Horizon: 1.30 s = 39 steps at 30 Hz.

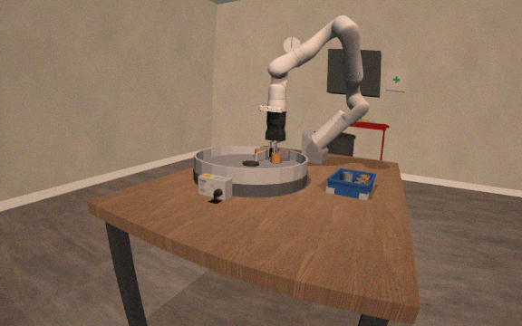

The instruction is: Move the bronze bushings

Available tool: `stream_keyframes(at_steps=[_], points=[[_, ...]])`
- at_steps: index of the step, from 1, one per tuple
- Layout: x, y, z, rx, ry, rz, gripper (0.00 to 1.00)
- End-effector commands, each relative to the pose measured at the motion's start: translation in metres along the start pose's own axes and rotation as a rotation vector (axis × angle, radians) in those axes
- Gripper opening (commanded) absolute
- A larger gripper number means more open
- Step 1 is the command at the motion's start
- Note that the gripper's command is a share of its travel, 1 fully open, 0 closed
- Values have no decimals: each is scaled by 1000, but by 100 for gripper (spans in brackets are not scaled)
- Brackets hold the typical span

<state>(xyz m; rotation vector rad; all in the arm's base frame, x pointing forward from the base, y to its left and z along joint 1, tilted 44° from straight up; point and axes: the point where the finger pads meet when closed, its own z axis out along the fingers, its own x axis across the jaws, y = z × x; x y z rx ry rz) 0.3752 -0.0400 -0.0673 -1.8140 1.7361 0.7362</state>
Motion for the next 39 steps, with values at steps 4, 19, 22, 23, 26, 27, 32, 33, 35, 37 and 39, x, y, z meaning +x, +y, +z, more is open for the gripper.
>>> stream_keyframes(at_steps=[4,19,22,23,26,27,32,33,35,37,39], points=[[0,0,1,3,0,-3,38],[0,0,1,3,0,-3,38],[0,0,1,3,0,-3,38],[0,0,1,3,0,-3,38],[0,0,1,3,0,-3,38],[0,0,1,3,0,-3,38],[2,-3,-10,6,3,-8,38],[2,-3,-14,6,3,-8,38],[2,-3,-14,6,3,-8,38],[2,-3,-24,6,3,-8,38],[1,-4,-34,8,5,-10,38]])
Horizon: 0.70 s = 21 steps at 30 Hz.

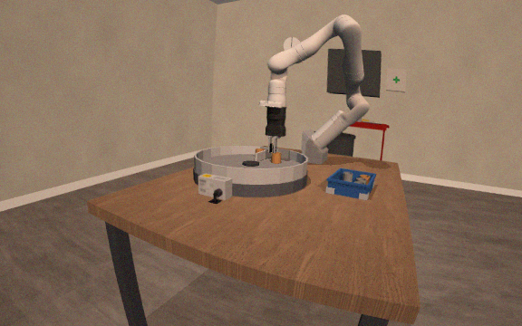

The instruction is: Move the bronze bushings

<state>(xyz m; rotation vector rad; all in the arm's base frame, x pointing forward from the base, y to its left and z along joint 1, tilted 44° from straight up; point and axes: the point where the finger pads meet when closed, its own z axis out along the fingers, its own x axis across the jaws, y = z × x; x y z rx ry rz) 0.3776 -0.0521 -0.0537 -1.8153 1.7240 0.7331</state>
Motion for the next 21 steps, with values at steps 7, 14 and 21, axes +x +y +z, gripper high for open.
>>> stream_keyframes(at_steps=[7,14,21], points=[[1,0,-27,1,6,3,38],[1,1,-27,1,5,5,38],[1,1,-27,1,5,5,38]])
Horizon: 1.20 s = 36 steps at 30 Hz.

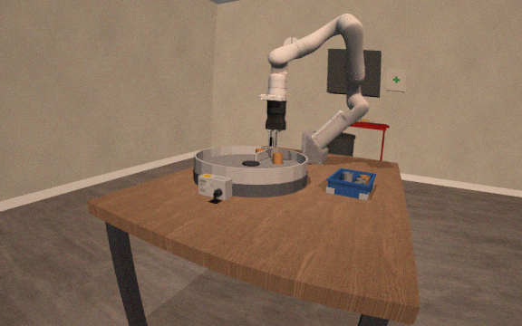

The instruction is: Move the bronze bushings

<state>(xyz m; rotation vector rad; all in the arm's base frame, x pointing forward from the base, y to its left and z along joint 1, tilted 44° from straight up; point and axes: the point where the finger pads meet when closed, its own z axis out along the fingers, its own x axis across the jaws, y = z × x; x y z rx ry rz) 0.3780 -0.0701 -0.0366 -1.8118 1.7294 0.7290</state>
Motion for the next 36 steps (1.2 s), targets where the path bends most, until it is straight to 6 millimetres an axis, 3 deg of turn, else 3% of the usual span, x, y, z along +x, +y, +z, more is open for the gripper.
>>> stream_keyframes(at_steps=[1,36], points=[[0,1,-2,-3,3,1,38],[0,0,-5,-3,3,1,38]])
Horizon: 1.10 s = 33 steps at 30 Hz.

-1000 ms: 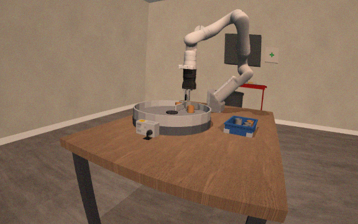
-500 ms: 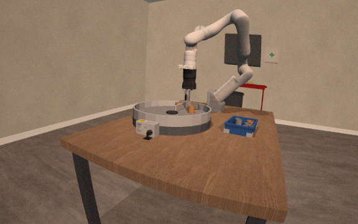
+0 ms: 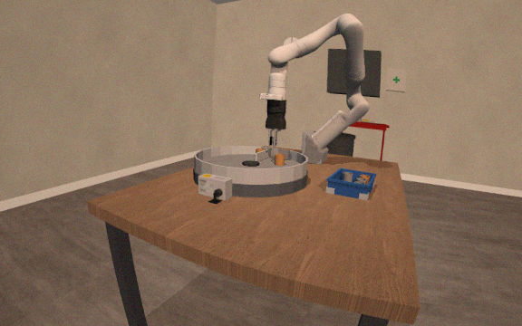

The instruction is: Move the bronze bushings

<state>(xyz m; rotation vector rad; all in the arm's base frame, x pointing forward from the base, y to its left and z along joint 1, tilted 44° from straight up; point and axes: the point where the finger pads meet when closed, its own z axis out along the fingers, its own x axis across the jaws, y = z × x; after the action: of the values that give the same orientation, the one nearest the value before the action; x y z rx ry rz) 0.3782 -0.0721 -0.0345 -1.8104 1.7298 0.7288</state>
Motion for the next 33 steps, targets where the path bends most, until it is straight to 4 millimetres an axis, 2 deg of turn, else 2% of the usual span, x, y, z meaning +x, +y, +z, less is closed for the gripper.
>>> stream_keyframes(at_steps=[1,33], points=[[0,0,-2,-4,4,0,38],[-3,2,-2,-5,2,2,36]])
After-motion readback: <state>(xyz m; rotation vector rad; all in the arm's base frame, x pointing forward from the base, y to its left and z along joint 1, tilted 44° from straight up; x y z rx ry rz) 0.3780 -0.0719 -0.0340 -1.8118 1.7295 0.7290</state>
